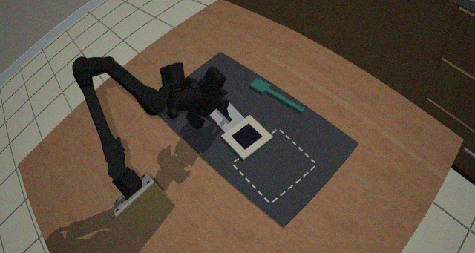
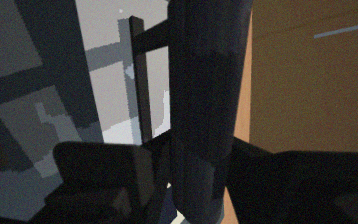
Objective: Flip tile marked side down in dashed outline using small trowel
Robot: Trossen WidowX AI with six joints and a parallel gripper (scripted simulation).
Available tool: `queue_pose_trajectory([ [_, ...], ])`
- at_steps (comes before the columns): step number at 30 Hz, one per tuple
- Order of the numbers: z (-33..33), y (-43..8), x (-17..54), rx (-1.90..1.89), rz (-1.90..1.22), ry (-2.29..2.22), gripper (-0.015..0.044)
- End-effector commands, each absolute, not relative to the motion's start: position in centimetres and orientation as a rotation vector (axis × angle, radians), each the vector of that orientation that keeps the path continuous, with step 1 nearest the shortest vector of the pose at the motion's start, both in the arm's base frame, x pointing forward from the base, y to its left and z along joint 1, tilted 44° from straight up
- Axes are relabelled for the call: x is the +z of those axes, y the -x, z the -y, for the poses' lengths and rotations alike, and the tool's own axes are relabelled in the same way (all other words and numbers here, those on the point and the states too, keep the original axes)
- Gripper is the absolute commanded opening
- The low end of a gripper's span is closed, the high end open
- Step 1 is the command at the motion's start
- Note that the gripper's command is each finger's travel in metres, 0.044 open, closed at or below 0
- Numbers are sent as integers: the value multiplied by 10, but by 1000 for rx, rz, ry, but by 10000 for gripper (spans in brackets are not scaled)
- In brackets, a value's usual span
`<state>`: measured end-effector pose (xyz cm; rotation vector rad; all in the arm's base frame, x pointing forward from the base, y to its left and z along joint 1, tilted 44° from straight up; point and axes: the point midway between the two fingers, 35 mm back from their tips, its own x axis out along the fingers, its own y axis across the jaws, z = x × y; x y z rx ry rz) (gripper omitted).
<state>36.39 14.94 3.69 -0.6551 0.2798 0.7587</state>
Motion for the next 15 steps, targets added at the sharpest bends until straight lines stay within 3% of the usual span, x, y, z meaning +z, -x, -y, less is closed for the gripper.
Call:
queue_pose_trajectory([
  [1, -143, -364, 31, 757, -284, 657, 0],
  [15, -127, -363, 16, 756, -284, 657, 0],
])
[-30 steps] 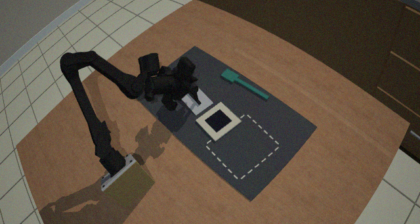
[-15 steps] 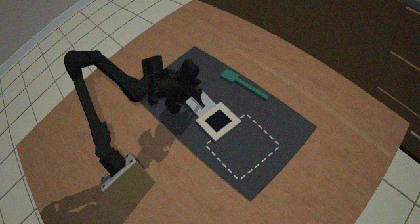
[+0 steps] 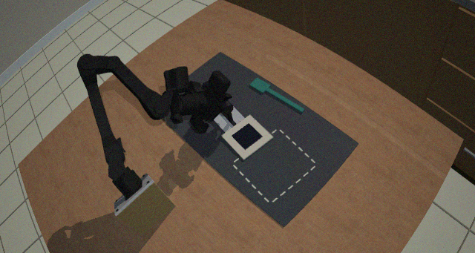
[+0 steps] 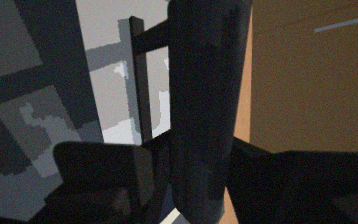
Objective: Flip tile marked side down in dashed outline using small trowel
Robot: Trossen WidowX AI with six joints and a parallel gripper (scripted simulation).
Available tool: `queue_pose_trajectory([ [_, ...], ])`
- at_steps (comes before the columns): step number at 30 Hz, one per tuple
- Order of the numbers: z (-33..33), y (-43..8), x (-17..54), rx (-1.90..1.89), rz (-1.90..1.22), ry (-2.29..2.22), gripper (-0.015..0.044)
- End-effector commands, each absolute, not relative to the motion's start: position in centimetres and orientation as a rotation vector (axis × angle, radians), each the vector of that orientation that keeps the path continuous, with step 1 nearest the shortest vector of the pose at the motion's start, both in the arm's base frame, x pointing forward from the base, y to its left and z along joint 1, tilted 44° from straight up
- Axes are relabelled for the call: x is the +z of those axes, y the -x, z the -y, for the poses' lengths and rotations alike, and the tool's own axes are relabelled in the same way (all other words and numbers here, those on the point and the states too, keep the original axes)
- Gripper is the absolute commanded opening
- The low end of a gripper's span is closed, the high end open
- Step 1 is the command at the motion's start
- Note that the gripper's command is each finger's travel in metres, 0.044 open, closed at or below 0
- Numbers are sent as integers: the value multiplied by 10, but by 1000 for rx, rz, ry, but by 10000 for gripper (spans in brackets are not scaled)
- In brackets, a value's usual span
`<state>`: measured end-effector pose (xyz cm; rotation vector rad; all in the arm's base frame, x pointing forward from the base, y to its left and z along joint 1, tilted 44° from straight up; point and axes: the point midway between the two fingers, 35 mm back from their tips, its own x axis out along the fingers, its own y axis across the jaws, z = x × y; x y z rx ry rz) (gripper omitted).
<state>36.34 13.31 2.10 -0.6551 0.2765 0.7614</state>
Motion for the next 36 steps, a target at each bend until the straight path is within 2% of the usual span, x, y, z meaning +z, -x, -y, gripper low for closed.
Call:
queue_pose_trajectory([
  [1, -126, -362, 15, 756, -284, 657, 0],
  [12, -118, -364, 24, 750, -307, 734, 0],
  [36, -37, -369, 17, 748, -317, 766, 0],
])
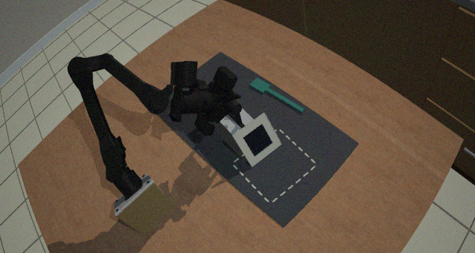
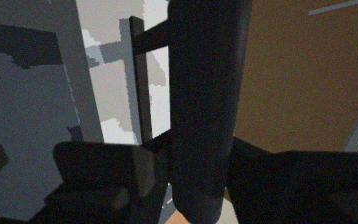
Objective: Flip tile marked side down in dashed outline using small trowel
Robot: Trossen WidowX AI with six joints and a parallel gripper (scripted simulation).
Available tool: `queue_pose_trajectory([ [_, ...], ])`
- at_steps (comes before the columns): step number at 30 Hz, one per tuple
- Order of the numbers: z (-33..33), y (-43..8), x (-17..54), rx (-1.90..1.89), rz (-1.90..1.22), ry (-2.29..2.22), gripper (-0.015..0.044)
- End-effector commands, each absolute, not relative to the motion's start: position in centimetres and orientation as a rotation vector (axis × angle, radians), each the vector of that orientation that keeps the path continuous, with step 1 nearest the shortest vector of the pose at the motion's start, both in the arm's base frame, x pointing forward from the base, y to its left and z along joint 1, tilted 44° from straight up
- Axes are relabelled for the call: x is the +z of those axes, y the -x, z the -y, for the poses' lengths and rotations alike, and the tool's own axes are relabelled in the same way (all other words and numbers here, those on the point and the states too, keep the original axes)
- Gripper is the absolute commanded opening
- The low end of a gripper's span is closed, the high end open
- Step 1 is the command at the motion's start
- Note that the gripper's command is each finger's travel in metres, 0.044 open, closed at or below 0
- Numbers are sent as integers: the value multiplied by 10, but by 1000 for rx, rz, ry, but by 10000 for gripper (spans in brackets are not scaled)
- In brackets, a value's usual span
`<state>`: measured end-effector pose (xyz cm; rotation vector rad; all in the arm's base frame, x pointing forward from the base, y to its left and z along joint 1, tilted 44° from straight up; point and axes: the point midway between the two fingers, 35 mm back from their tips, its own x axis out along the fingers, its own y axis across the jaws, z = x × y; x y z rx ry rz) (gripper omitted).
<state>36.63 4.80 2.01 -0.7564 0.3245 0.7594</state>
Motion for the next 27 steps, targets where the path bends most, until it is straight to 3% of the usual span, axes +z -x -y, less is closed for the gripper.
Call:
queue_pose_trajectory([
  [1, -34, -369, 15, 748, -317, 766, 0],
  [27, -11, -368, -34, 747, -317, 768, 0],
])
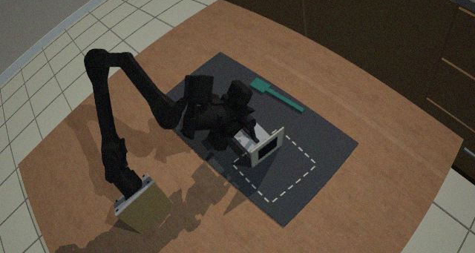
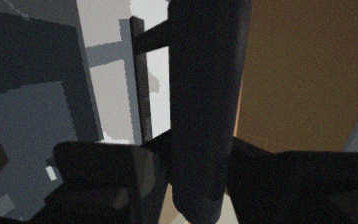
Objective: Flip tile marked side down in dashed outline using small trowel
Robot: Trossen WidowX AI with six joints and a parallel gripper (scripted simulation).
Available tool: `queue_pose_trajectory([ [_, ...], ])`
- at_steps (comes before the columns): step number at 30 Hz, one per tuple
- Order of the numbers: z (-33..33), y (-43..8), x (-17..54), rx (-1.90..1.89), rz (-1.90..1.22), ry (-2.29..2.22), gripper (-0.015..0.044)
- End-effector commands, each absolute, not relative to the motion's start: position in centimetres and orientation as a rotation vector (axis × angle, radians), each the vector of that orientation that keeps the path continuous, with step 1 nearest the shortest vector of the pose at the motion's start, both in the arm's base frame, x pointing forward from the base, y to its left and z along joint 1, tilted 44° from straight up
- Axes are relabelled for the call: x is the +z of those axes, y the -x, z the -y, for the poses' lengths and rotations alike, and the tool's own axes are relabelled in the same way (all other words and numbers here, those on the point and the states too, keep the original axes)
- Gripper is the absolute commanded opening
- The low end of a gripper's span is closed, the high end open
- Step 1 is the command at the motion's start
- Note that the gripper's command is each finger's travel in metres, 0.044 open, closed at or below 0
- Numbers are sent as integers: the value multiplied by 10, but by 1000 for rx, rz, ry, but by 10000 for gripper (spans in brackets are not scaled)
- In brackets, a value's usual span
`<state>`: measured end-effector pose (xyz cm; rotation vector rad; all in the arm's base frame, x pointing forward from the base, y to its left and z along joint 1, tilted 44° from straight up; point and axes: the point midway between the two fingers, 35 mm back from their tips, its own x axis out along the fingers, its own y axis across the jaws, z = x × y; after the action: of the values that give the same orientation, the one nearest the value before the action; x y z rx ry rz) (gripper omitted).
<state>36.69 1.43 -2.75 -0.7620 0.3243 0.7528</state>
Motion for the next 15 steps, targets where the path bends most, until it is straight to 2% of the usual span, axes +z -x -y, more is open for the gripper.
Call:
queue_pose_trajectory([
  [1, -11, -367, -37, 747, -317, 768, 0],
  [8, -13, -366, -54, 747, -317, 768, 0],
  [15, -16, -370, -39, 747, -318, 768, 0],
])
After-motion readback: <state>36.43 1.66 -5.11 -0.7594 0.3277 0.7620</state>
